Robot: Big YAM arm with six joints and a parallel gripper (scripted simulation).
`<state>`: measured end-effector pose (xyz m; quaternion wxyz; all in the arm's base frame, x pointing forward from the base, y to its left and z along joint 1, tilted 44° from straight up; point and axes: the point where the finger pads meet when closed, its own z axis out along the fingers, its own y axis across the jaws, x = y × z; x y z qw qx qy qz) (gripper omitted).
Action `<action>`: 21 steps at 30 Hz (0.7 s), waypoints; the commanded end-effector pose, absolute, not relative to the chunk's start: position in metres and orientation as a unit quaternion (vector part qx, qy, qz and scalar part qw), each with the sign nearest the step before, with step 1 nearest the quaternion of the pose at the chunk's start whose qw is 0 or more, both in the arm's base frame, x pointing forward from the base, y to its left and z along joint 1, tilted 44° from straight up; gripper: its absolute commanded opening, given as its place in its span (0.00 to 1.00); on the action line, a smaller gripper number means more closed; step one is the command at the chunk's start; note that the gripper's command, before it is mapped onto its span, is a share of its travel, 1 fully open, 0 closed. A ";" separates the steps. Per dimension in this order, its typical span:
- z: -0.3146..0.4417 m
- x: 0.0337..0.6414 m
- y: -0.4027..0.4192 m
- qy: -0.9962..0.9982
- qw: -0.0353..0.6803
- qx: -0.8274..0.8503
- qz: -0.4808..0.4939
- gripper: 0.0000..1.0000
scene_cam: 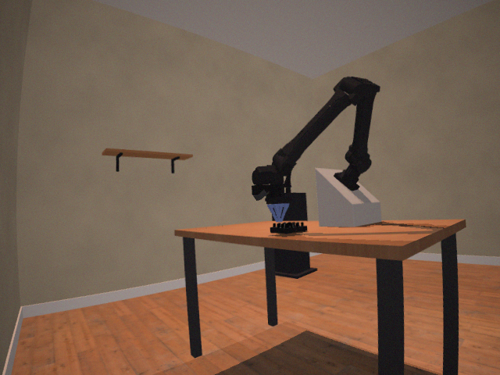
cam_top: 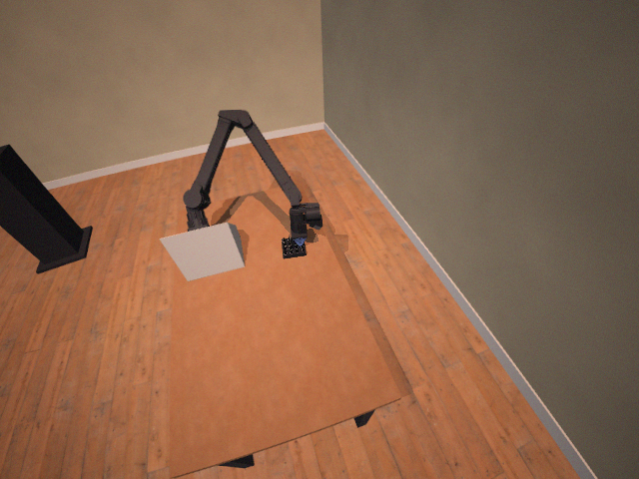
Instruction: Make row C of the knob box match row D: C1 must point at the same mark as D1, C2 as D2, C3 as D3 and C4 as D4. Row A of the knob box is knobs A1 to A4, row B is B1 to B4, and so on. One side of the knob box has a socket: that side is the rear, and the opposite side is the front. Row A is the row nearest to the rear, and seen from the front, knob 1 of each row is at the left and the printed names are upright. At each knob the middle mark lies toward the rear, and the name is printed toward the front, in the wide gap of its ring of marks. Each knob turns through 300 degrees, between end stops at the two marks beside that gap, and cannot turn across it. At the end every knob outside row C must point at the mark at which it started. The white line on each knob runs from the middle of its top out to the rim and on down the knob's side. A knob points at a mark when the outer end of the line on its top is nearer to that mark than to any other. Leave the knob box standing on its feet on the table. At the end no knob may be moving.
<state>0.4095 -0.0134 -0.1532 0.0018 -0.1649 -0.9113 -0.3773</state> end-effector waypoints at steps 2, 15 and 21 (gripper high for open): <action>-0.143 0.419 -0.016 -0.912 -0.012 -0.165 -0.377 0.20; -0.143 0.419 -0.015 -0.912 -0.012 -0.164 -0.377 0.20; -0.140 0.425 -0.013 -0.913 -0.014 -0.159 -0.376 0.20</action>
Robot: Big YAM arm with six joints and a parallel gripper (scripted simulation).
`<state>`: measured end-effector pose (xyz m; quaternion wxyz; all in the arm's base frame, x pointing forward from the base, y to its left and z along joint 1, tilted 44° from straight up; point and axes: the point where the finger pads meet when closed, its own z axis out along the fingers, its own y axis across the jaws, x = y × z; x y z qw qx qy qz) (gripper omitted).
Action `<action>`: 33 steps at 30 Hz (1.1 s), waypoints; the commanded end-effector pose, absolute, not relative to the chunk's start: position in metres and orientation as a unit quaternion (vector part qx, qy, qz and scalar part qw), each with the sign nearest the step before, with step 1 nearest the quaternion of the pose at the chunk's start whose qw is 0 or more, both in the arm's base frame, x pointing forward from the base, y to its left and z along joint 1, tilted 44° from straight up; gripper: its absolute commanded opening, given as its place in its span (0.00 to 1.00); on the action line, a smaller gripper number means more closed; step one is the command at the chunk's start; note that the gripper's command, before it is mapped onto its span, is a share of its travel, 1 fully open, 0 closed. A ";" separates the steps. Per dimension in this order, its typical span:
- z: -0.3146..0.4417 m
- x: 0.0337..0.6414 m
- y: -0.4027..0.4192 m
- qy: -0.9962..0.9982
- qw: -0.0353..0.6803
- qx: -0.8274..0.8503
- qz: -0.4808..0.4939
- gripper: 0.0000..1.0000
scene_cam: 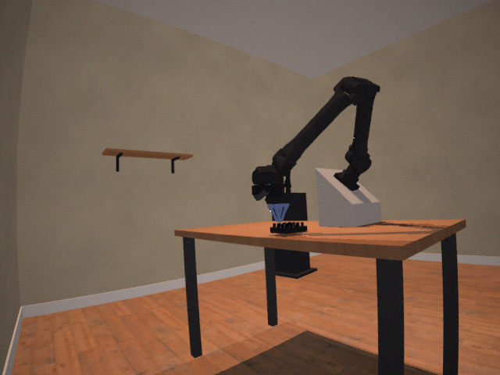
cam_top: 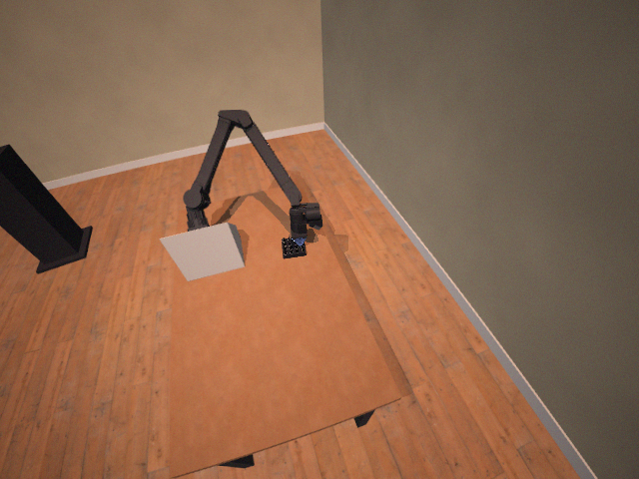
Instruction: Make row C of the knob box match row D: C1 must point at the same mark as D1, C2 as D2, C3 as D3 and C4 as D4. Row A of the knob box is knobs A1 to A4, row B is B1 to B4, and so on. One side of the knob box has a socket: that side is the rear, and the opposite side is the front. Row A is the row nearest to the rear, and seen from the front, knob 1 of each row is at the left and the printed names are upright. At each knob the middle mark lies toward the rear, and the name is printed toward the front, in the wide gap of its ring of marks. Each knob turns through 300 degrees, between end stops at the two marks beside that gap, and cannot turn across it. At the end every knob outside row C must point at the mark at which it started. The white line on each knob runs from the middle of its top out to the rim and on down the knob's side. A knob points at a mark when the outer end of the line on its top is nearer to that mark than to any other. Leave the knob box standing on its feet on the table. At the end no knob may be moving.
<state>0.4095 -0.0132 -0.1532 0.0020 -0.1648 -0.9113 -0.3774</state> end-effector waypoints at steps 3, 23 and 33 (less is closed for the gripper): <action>-0.139 0.427 -0.015 -0.913 -0.016 -0.160 -0.376 0.20; -0.139 0.428 -0.017 -0.912 -0.017 -0.162 -0.376 0.20; -0.139 0.428 -0.017 -0.912 -0.017 -0.162 -0.376 0.20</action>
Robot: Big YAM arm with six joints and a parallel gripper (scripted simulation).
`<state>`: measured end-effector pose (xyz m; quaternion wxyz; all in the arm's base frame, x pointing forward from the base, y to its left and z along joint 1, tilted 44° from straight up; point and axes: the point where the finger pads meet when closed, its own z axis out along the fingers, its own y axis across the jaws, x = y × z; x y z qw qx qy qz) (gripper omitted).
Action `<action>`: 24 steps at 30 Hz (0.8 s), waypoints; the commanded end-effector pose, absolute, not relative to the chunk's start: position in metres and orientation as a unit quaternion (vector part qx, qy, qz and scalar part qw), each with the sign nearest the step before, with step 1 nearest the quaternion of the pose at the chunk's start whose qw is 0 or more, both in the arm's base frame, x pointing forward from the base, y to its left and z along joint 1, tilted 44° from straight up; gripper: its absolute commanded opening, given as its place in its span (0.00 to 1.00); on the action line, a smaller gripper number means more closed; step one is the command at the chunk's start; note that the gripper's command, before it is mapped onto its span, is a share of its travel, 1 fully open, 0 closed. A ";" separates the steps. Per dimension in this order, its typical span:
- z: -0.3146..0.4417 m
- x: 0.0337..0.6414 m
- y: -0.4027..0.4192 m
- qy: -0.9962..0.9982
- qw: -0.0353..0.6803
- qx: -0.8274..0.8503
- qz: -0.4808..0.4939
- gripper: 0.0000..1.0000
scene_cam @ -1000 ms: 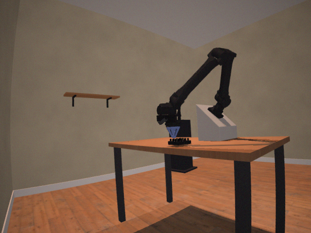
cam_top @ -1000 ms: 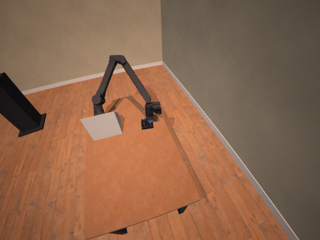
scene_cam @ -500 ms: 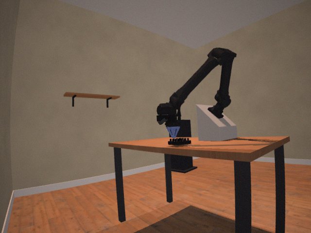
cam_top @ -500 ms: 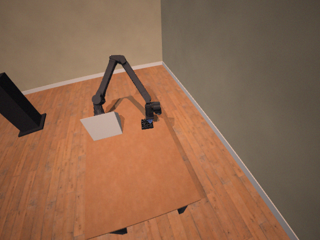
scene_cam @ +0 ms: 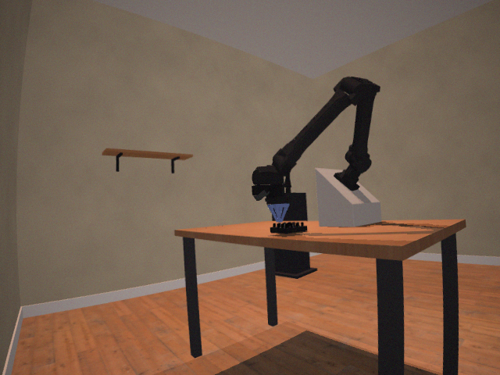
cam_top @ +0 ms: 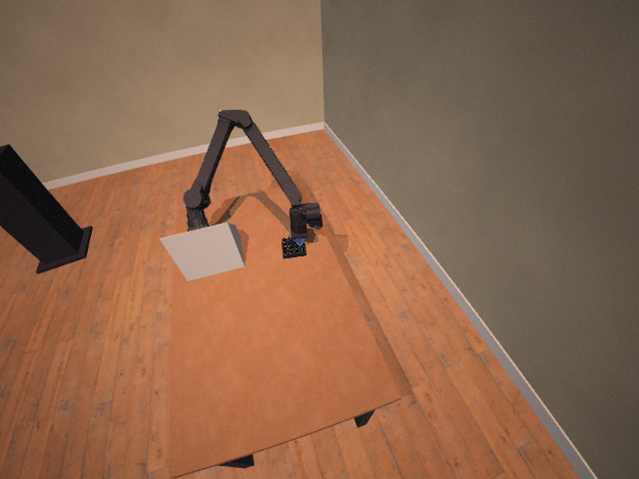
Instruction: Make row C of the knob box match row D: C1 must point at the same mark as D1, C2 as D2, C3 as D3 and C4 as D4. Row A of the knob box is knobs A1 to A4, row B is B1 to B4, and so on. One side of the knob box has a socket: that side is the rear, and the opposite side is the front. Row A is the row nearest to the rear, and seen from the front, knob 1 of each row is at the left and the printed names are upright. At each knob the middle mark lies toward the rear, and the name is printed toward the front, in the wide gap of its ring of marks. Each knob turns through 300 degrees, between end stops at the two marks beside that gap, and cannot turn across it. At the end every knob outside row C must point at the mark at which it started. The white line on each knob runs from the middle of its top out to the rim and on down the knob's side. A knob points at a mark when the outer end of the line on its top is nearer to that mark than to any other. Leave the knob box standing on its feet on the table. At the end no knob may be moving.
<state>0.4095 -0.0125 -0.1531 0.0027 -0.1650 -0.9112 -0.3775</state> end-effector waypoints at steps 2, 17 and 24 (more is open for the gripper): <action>-0.139 0.428 -0.017 -0.912 -0.017 -0.162 -0.376 0.20; -0.137 0.433 -0.016 -0.913 -0.018 -0.159 -0.376 0.20; -0.138 0.428 -0.016 -0.912 -0.014 -0.163 -0.376 0.20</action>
